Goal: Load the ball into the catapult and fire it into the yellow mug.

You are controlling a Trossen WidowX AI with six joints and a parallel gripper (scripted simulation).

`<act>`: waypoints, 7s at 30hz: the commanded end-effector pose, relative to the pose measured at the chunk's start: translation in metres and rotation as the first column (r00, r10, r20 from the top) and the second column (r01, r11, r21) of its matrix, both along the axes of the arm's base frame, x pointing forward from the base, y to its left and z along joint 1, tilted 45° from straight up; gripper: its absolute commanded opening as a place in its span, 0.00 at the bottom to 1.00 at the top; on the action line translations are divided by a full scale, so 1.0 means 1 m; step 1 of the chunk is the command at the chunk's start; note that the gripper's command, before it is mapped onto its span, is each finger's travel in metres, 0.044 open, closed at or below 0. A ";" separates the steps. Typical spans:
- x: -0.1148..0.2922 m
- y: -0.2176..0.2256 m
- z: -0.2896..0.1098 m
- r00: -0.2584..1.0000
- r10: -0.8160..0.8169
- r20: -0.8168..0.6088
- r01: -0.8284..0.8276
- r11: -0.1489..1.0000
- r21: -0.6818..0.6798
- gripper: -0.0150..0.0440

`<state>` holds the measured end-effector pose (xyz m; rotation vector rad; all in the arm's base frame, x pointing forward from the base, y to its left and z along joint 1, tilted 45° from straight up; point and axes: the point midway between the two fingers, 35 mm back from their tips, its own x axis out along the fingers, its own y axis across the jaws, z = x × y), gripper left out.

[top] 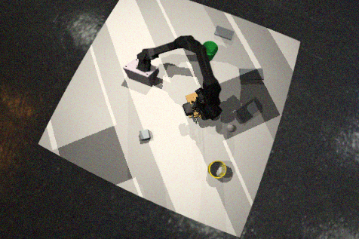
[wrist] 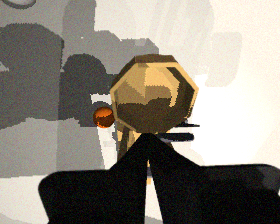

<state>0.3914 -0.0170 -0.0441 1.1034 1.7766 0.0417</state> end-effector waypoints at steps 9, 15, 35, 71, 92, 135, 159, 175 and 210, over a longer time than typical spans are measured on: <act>0.005 0.008 -0.018 1.000 -0.005 -0.005 0.005 1.000 0.004 0.25; 0.006 0.012 -0.024 1.000 -0.005 -0.005 0.005 1.000 0.004 0.25; 0.007 0.030 -0.048 1.000 -0.005 -0.005 0.005 1.000 0.005 0.25; 0.034 -0.057 0.030 1.000 -0.005 0.014 0.004 1.000 0.005 1.00; 0.019 -0.042 0.039 0.749 0.458 0.479 -0.487 0.871 -0.071 1.00; -0.020 -0.013 0.054 -0.514 0.530 0.674 -0.696 0.202 -0.689 1.00; -0.049 0.005 0.059 -0.967 0.030 0.253 -0.254 -0.037 -0.966 1.00; -0.059 0.036 0.033 -0.986 -0.107 0.127 -0.123 -0.045 -0.991 1.00; -0.064 0.077 -0.008 -0.986 -0.108 0.127 -0.124 -0.042 -0.991 1.00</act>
